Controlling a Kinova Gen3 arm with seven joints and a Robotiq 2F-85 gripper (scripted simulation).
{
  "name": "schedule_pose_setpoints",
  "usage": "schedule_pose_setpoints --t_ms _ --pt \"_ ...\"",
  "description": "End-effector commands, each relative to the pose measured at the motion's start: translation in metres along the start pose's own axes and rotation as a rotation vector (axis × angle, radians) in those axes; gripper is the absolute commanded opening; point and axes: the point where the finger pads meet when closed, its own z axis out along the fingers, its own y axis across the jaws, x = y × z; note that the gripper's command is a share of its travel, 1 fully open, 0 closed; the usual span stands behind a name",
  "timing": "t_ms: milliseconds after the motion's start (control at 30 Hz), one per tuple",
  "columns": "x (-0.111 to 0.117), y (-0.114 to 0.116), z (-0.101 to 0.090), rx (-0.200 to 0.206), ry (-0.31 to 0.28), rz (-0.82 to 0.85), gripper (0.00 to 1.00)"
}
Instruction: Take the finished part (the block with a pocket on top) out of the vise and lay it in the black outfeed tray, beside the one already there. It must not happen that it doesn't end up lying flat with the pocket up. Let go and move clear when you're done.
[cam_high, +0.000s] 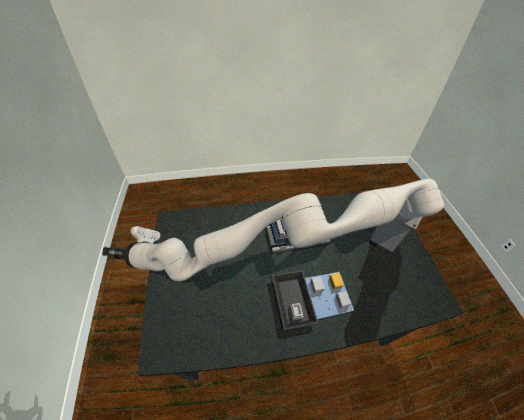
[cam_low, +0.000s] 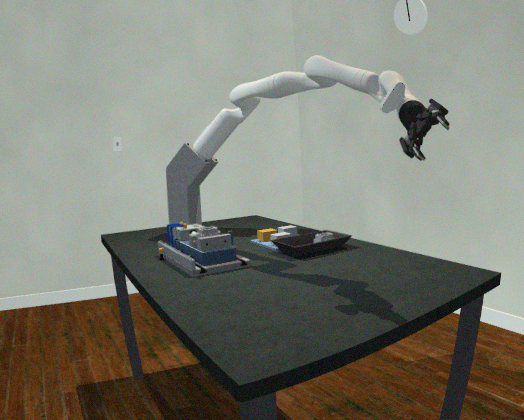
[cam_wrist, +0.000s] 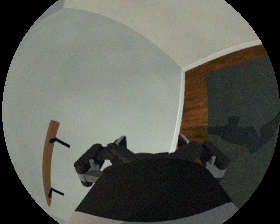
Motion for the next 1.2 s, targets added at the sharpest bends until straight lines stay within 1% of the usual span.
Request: schedule_pose_setpoints --t_ms 0,567,700,767,833,933,1033,1100,1167 --pt "0.001 -0.003 -0.001 0.003 0.001 0.001 1.0" --pt "0.001 -0.003 -0.001 0.003 0.001 0.001 1.0" --pt "0.005 0.002 0.001 -0.004 0.004 -0.002 1.0" --pt "0.011 0.009 0.005 -0.017 0.009 -0.006 1.0" --pt "0.021 0.021 0.01 -0.037 0.018 -0.012 1.0" --pt "0.045 0.049 0.021 -0.084 0.036 -0.025 1.0" --pt "0.063 0.072 0.029 -0.122 0.049 -0.035 1.0" --pt "0.063 0.072 0.029 -0.122 0.049 -0.035 1.0" --pt "0.085 0.1 0.036 -0.168 0.064 -0.046 1.0"
